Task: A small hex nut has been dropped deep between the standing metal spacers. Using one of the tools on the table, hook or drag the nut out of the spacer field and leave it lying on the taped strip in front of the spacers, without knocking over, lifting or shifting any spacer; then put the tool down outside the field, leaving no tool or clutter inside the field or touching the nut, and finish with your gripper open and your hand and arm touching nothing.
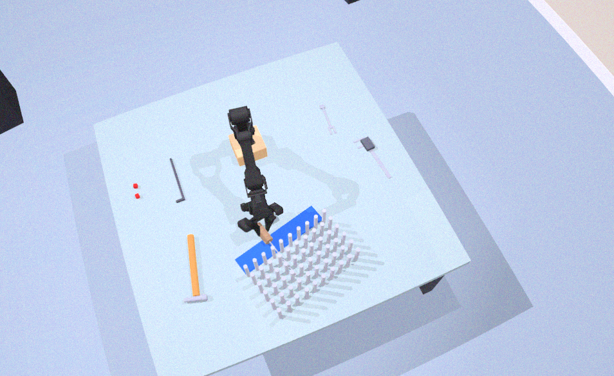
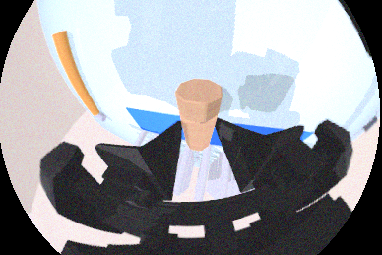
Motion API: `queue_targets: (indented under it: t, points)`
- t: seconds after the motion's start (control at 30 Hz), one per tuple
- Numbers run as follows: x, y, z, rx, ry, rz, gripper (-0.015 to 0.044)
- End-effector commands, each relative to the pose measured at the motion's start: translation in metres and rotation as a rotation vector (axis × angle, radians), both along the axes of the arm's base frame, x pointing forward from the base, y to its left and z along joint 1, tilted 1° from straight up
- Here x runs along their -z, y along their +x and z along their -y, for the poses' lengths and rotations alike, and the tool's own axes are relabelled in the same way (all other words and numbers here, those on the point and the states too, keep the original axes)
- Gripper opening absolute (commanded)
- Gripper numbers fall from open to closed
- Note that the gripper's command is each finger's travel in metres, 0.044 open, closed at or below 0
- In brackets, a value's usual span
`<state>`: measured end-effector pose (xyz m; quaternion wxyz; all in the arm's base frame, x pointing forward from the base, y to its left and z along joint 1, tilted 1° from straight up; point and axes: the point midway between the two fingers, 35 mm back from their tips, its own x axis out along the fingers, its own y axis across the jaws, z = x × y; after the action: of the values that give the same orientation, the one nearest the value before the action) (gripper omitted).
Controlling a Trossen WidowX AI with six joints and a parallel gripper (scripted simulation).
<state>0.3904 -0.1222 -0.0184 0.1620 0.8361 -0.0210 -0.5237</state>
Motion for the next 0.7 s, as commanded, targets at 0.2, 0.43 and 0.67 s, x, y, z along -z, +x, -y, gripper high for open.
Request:
queue_targets:
  t: [0.2,0.43,0.67]
  points:
    - [-0.001,-0.006,0.001,0.000,-0.003,0.002,0.0000]
    - [0.000,-0.010,0.001,-0.001,-0.003,0.001,0.0000]
    - [0.000,-0.014,0.001,-0.002,-0.003,0.000,0.0000]
